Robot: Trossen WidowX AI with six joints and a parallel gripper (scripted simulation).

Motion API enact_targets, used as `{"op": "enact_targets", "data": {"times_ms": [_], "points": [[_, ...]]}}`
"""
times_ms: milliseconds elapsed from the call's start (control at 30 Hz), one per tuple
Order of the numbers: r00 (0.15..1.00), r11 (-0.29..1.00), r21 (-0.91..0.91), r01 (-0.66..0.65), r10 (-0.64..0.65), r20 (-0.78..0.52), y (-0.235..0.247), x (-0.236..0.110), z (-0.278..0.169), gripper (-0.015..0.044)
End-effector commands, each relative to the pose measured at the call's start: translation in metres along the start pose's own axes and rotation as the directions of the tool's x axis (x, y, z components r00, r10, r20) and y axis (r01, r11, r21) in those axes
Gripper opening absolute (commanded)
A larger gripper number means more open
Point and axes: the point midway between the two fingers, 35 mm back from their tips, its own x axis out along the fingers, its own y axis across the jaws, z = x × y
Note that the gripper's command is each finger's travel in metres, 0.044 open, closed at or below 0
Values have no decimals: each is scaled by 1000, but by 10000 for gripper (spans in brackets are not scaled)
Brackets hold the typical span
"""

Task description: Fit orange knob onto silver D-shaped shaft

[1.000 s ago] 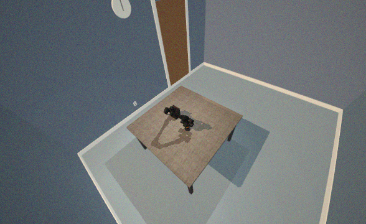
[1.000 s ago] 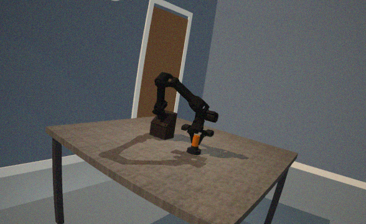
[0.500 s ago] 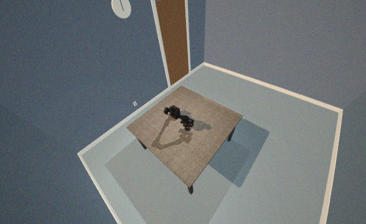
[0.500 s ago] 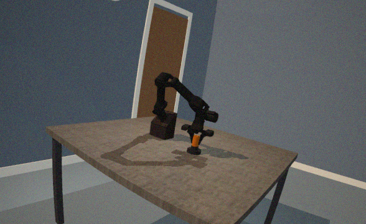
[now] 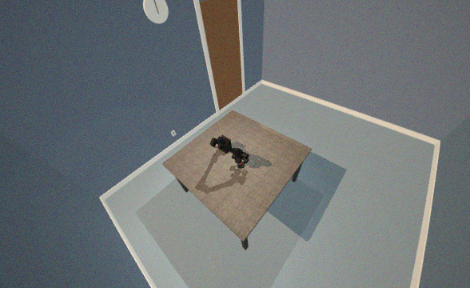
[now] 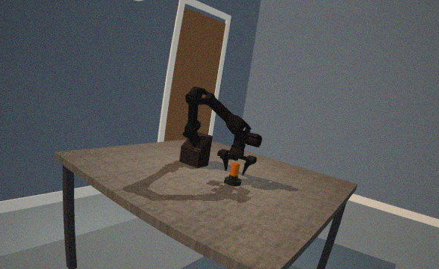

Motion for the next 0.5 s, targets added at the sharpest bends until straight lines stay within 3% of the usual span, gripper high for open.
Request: {"op": "enact_targets", "data": {"times_ms": [0,67,233,467], "points": [[1000,1000,1,0,0,0,0,0,0,440],[1000,1000,-2,-4,4,-3,3,-13,0,440],[1000,1000,-1,-1,1,-4,1,-93,-1,440],[1000,1000,0,0,0,-4,3,-96,-2,440]]}}
